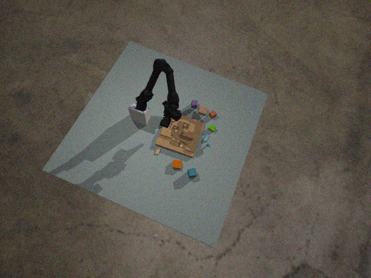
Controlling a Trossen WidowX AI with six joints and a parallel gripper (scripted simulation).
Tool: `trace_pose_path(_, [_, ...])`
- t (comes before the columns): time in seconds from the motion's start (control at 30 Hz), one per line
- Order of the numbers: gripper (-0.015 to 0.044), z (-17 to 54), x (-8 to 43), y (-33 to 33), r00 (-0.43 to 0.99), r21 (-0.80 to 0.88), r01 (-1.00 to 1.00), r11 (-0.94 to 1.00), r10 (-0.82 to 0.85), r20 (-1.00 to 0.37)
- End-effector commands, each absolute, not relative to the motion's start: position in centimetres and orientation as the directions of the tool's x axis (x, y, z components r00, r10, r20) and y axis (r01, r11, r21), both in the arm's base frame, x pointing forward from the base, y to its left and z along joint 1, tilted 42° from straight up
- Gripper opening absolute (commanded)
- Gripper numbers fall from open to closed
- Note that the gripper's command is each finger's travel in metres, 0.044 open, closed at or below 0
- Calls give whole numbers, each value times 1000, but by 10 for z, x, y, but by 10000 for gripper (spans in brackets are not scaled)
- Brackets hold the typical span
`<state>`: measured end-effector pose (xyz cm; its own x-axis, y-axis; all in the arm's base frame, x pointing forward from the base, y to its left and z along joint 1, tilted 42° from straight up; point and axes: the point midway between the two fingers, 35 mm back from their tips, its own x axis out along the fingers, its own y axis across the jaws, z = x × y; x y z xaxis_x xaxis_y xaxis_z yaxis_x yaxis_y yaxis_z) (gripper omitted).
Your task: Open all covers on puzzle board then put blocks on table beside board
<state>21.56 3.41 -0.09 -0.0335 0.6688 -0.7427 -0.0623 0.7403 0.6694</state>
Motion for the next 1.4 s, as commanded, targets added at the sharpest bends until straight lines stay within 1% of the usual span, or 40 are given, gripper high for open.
trace_pose_path(0.0, [80,5,217,31,-33,665,-69,743,665,-746])
trace_pose_path(0.73, [80,45,248,75,-30,642,-70,764,642,-766])
trace_pose_path(1.37, [80,89,258,124,-25,648,-72,758,648,-761])
